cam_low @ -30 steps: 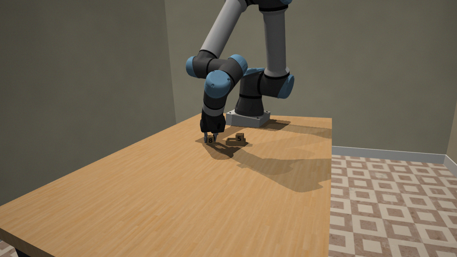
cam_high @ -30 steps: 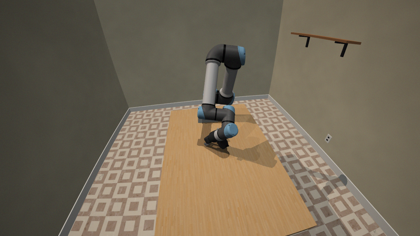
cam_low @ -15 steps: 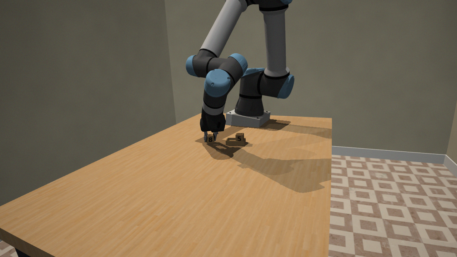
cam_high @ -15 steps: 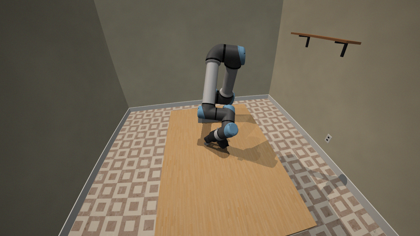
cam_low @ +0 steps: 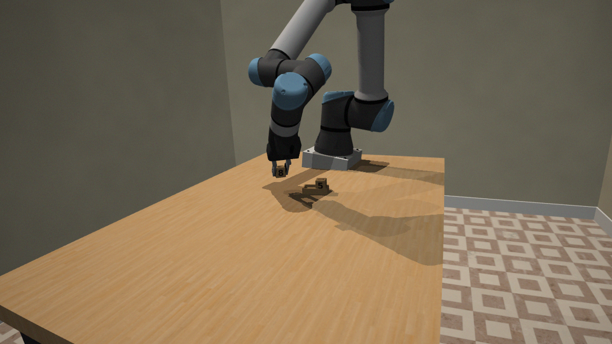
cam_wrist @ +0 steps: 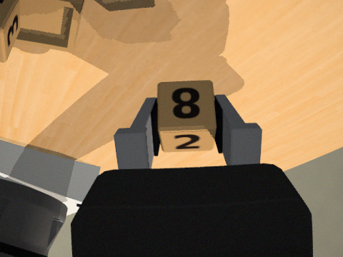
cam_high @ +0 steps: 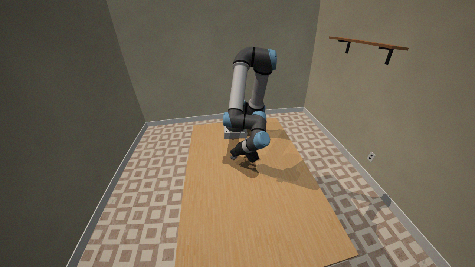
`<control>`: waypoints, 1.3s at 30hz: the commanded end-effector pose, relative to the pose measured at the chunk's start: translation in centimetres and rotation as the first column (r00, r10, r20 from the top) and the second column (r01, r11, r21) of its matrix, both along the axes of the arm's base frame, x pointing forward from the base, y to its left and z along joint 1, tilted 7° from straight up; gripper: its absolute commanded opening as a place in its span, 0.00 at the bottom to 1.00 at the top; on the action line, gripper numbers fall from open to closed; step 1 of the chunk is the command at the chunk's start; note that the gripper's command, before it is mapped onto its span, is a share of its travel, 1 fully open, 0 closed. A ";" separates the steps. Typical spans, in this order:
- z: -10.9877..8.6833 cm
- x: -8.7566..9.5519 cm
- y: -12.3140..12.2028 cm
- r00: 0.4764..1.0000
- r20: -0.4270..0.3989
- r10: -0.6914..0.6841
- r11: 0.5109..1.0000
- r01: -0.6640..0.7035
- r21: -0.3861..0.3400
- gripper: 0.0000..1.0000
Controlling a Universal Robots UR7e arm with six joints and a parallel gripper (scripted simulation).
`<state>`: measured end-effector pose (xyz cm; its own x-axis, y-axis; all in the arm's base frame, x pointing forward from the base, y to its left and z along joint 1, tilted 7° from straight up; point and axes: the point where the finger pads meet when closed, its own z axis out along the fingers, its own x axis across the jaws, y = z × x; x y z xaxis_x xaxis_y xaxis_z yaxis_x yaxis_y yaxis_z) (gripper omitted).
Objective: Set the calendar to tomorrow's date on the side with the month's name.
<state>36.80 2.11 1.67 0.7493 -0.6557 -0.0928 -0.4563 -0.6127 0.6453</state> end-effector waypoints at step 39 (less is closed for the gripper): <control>2.4 -0.1 -0.5 0.985 0.168 -0.041 0.981 0.007 0.196 0.57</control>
